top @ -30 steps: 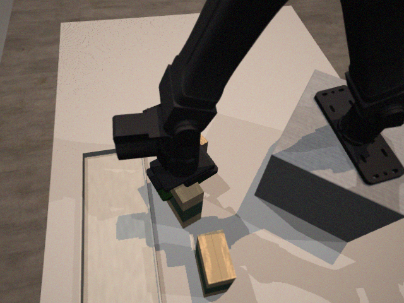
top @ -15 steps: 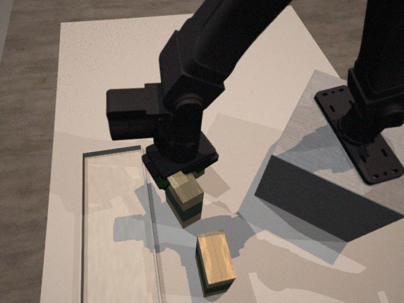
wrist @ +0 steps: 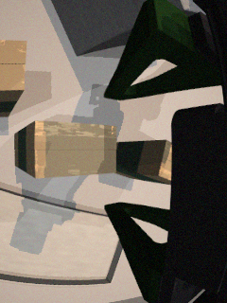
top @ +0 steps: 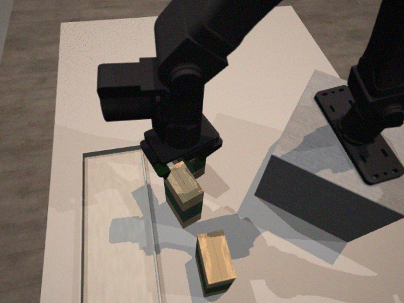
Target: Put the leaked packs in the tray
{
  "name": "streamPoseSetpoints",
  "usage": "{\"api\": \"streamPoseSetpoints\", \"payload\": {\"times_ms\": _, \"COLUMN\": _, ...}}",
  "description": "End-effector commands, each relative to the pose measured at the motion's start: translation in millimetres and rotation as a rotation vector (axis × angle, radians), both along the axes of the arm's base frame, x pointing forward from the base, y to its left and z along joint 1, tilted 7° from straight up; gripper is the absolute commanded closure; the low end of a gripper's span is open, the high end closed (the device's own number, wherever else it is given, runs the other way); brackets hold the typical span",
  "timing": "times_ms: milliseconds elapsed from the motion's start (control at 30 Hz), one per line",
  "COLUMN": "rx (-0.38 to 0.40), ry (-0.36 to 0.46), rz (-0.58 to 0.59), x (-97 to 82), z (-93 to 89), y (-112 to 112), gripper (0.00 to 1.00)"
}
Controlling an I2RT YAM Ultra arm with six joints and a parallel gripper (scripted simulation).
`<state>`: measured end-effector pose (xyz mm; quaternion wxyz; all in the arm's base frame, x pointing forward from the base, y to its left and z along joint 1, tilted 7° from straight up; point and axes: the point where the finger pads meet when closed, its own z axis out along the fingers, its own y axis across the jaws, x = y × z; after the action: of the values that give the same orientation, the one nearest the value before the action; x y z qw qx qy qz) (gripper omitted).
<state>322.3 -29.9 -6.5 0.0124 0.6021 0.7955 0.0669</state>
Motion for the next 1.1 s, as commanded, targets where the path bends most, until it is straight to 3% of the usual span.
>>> {"api": "streamPoseSetpoints", "payload": {"times_ms": 0, "rx": -0.008, "ry": -0.011, "rz": -0.007, "x": 2.8, "z": 9.8, "y": 7, "gripper": 0.24}}
{"api": "streamPoseSetpoints", "payload": {"times_ms": 100, "rx": -0.001, "ry": 0.005, "rz": -0.064, "x": -0.2, "z": 9.7, "y": 34, "gripper": 0.24}}
{"api": "streamPoseSetpoints", "payload": {"times_ms": 300, "rx": 0.021, "ry": 0.017, "rz": -0.243, "x": -10.4, "z": 16.9, "y": 118, "gripper": 0.24}}
{"api": "streamPoseSetpoints", "payload": {"times_ms": 433, "rx": 0.022, "ry": 0.019, "rz": -0.254, "x": -12.1, "z": 17.0, "y": 123, "gripper": 0.24}}
{"api": "streamPoseSetpoints", "payload": {"times_ms": 467, "rx": 0.015, "ry": 0.045, "rz": -0.279, "x": -19.6, "z": 10.2, "y": 133, "gripper": 0.24}}
{"api": "streamPoseSetpoints", "payload": {"times_ms": 567, "rx": 0.026, "ry": 0.035, "rz": -0.319, "x": -26.5, "z": 16.1, "y": 150, "gripper": 0.24}}
{"api": "streamPoseSetpoints", "payload": {"times_ms": 867, "rx": 0.019, "ry": 0.049, "rz": -0.335, "x": -27.9, "z": 11.7, "y": 148, "gripper": 0.24}}
{"api": "streamPoseSetpoints", "payload": {"times_ms": 967, "rx": 0.013, "ry": 0.06, "rz": -0.333, "x": -30.3, "z": 7.1, "y": 148, "gripper": 0.24}}
{"api": "streamPoseSetpoints", "payload": {"times_ms": 1000, "rx": 0.026, "ry": 0.037, "rz": -0.332, "x": -20.8, "z": 5.9, "y": 152, "gripper": 0.24}}
{"api": "streamPoseSetpoints", "payload": {"times_ms": 1067, "rx": 0.018, "ry": 0.05, "rz": -0.327, "x": -26.1, "z": -3.8, "y": 152, "gripper": 0.24}}
